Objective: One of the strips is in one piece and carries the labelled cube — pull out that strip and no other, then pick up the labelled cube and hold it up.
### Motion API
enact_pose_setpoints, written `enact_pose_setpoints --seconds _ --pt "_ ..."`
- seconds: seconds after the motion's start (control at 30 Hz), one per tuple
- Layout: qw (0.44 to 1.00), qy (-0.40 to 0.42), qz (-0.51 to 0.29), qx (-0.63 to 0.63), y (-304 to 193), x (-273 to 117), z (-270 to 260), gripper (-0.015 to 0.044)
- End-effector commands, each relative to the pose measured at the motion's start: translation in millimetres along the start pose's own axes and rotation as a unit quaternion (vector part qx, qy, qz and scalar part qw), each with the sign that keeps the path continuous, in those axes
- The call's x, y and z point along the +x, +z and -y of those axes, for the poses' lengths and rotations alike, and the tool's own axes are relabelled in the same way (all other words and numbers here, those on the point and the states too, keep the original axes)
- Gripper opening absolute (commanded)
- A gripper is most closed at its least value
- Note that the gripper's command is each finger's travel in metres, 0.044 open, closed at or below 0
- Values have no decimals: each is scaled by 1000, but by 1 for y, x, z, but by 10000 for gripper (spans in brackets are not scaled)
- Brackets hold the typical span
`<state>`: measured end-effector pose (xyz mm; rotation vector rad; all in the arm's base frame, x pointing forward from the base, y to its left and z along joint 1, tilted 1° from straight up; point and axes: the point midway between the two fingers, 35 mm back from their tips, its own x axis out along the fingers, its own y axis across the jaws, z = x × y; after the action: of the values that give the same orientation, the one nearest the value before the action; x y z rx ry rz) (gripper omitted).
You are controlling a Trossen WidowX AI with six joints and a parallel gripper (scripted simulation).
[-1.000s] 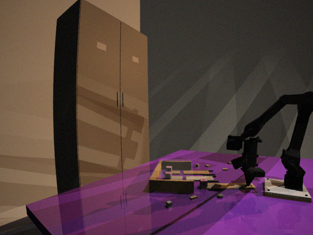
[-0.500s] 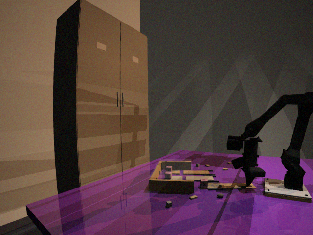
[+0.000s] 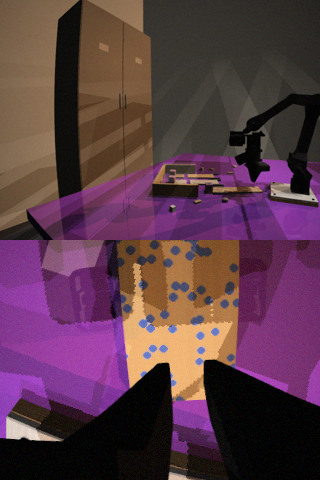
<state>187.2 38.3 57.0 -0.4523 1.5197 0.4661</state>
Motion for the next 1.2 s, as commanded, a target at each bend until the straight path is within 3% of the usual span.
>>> enact_pose_setpoints --seconds 0.0,0.37,1.17 --pt "1000 -3 3 -11 17 -2 0 157" --pt "1000 -3 4 -11 51 -6 -2 440" --pt "1000 -3 6 -11 123 -15 -2 440"
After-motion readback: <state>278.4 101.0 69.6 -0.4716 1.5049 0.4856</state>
